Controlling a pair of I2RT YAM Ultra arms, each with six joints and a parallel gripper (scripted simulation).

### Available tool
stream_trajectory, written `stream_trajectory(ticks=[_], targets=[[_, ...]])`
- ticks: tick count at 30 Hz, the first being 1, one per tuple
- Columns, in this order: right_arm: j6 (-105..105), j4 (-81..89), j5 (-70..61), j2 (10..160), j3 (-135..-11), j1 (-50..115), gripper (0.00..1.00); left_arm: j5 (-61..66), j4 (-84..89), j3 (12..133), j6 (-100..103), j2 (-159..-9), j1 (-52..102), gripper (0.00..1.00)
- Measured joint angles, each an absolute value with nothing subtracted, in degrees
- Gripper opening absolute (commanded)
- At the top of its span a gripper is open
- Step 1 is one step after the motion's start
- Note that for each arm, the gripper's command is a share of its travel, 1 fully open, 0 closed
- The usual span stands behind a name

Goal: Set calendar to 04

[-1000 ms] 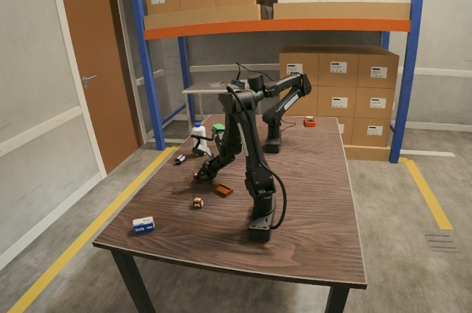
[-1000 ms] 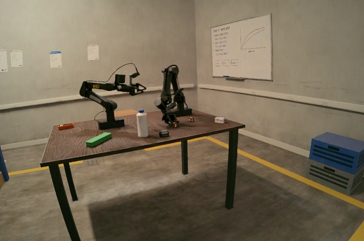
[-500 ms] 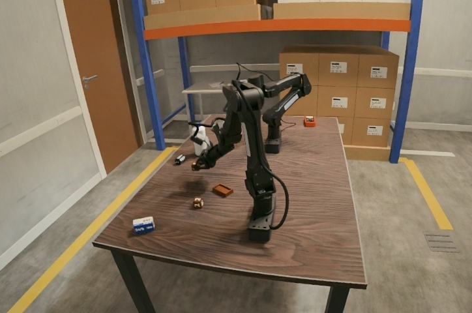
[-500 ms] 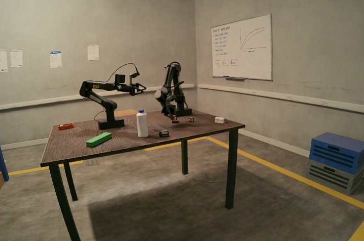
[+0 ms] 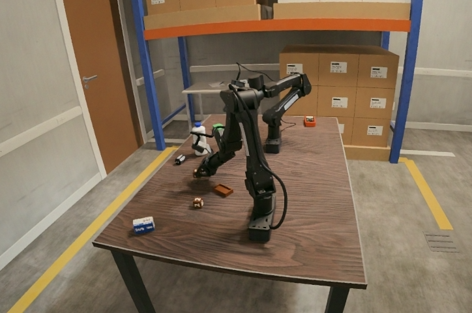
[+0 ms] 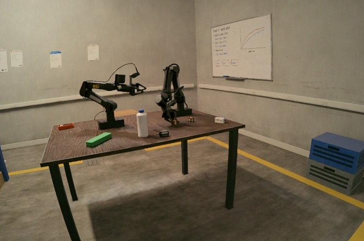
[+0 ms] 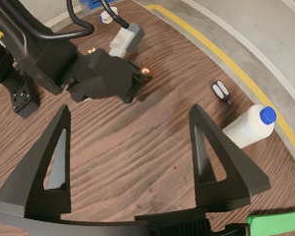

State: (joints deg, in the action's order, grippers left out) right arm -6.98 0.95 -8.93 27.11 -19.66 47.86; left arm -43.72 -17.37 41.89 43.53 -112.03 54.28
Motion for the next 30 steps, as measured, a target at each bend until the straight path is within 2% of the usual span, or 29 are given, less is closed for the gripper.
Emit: stream_trajectory(ticks=[8, 13, 30], targets=[[-7.0, 1.0, -8.9, 27.1, -19.7, 47.9, 1.00, -39.7, -16.2, 41.5, 44.2, -112.9, 53.9, 0.26], [-7.0, 1.0, -8.9, 27.1, -19.7, 47.9, 1.00, -34.5, -12.1, 45.1, 45.9, -112.7, 50.9, 0.26], [-7.0, 1.0, -8.9, 27.1, -19.7, 47.9, 1.00, -1.3, 16.6, 68.5, 59.1, -113.0, 35.0, 0.26]])
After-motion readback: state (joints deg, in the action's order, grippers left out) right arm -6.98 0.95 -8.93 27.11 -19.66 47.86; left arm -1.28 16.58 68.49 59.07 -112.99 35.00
